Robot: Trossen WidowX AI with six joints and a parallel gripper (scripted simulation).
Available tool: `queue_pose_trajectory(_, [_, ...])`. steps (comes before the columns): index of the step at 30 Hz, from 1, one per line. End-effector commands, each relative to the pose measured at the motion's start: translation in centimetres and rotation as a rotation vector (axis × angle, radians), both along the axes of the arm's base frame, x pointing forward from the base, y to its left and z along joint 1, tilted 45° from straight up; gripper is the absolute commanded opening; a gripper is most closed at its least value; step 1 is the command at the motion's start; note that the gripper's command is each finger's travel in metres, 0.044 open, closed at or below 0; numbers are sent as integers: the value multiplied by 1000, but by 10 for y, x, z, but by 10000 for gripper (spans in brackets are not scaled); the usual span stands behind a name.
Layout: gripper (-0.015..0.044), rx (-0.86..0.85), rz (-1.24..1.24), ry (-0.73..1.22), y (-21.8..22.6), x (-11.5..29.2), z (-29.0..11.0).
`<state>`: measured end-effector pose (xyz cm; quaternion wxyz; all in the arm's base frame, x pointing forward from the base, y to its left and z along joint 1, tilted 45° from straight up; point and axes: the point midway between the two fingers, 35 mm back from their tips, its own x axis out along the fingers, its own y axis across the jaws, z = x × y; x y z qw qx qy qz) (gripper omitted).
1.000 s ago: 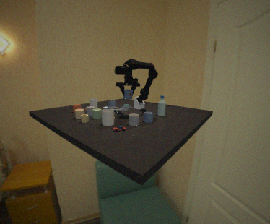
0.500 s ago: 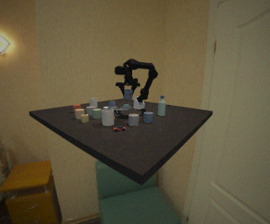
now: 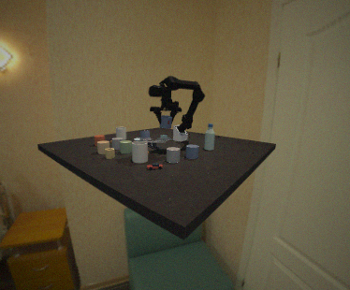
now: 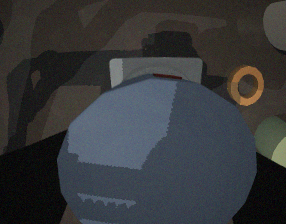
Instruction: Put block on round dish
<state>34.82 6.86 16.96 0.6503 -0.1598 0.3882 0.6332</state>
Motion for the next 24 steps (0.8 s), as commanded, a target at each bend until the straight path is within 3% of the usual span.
queue_pose_trajectory(1, [0, 0, -5, -1, -2, 0, 0])
queue_pose_trajectory(10, [0, -2, -3, -2, 2, -1, 1])
queue_pose_trajectory(24, [0, -17, 40, -31, 59, -50, 11])
